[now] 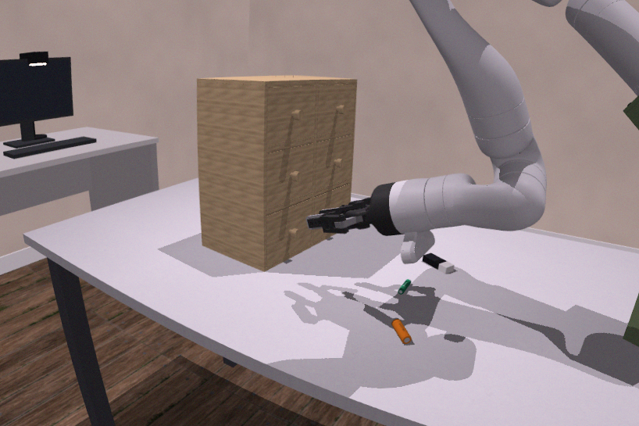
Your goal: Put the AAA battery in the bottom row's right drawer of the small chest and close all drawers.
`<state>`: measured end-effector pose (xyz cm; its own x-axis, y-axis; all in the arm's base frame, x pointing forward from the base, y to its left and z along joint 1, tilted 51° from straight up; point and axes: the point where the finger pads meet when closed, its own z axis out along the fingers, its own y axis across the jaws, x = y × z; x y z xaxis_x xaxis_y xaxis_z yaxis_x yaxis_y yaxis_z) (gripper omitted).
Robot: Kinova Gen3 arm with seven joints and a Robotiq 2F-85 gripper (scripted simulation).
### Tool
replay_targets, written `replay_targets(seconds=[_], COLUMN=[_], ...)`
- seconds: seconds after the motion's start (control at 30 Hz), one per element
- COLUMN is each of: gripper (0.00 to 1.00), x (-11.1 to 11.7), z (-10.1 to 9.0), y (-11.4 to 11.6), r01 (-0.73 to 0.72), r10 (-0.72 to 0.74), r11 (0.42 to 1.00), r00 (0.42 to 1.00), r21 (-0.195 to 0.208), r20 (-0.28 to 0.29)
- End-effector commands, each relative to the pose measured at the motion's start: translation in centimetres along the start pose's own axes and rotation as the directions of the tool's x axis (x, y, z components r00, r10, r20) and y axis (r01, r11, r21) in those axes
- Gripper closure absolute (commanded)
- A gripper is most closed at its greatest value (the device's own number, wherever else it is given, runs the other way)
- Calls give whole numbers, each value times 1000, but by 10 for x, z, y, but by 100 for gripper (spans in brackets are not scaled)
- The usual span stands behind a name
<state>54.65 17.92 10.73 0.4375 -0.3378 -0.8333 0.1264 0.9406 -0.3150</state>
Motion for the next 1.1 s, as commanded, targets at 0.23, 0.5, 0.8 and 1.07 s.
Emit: replay_targets(seconds=[0.23,0.5,0.8,1.07], gripper=[67,67,67,67], x=[4,7,11,13], z=[6,11,17,21], y=[-19,-31,-49,-61], r01=[6,6,6,6], r10=[-6,-6,-6,-6], r11=[1000,1000,1000,1000], r00=[1000,1000,1000,1000], r21=[3,3,3,3], r20=[-1,-1,-1,-1])
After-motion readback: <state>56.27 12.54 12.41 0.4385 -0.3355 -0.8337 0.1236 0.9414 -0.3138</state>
